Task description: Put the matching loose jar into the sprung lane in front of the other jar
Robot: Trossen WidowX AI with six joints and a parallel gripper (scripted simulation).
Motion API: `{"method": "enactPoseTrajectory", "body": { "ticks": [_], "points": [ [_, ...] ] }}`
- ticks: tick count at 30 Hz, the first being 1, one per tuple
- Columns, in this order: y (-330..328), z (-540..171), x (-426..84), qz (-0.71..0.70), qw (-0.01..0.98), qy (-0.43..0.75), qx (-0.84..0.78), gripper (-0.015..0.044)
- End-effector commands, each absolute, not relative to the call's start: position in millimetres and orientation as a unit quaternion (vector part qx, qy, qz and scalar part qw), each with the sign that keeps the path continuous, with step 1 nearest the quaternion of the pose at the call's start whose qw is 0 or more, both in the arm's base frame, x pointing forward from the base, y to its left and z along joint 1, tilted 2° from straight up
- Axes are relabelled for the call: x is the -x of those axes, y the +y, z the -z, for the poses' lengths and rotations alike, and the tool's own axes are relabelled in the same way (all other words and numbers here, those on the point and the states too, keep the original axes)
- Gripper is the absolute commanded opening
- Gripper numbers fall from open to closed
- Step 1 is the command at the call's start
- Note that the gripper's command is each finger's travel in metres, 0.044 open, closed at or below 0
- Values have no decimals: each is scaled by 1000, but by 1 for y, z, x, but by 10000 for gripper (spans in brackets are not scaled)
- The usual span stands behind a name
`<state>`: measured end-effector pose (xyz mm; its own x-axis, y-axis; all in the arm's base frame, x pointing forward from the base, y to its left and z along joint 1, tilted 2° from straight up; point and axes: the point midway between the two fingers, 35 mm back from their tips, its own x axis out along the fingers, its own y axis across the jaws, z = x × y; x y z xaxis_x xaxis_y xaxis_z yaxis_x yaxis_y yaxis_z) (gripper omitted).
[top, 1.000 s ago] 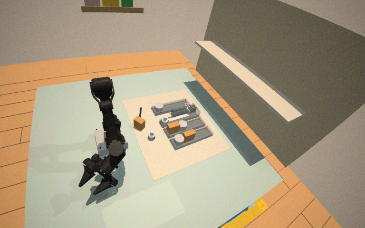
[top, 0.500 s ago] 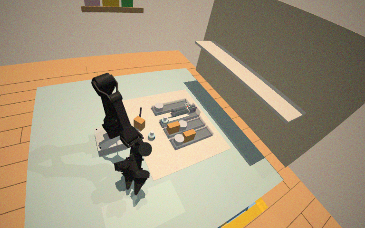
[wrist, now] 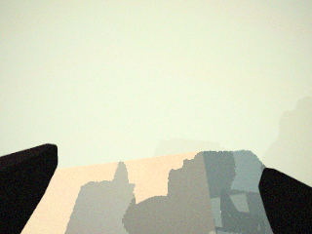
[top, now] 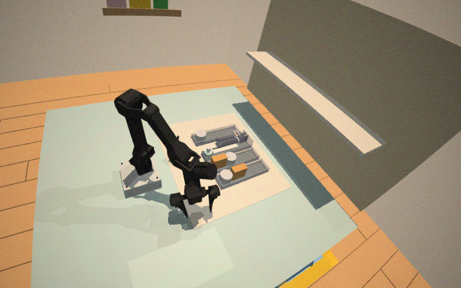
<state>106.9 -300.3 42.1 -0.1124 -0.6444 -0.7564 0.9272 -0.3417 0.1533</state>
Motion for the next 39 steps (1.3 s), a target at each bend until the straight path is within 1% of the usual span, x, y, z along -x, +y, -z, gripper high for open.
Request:
{"method": "enactPoseTrajectory", "body": {
  "ticks": [1, 10, 18, 33, 37, 39],
  "points": [
    [-246, -43, -162, 561, 648, 416, -302, 440],
    [-168, -54, -194, 314, 705, 612, -171, 440],
    [-95, -75, -197, 67, 700, 710, -47, 440],
    [-93, -76, -201, 59, 699, 712, -43, 440],
    [-94, -44, -201, 59, 699, 712, -43, 440],
    [-94, -42, -200, 59, 698, 712, -43, 440]
  ]
}}
